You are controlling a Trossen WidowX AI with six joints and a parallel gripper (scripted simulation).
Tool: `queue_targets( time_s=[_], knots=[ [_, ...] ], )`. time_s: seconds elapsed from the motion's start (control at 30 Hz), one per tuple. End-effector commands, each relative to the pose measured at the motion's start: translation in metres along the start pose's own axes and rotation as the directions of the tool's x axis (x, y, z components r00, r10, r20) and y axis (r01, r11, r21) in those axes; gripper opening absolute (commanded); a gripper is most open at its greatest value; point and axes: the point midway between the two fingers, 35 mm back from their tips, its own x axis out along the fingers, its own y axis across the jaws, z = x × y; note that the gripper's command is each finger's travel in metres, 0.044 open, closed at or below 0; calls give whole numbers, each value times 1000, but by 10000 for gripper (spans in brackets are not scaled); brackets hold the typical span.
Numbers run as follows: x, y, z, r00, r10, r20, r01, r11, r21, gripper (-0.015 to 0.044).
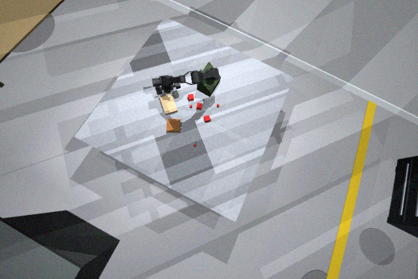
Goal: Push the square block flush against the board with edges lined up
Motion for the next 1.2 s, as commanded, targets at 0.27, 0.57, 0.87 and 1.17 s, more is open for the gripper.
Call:
queue_targets(
  time_s=[0.27,0.57,0.87,1.17],
  knots=[
    [8,-2,-7,1000,-1,-8,2,1000,14,0],
    [7,-1,-21,1000,0,-7,1,1000,14,0],
    [7,0,-35,1000,0,-7,0,1000,15,0],
    [7,2,-50,1000,0,-8,0,1000,15,0]
  ],
)
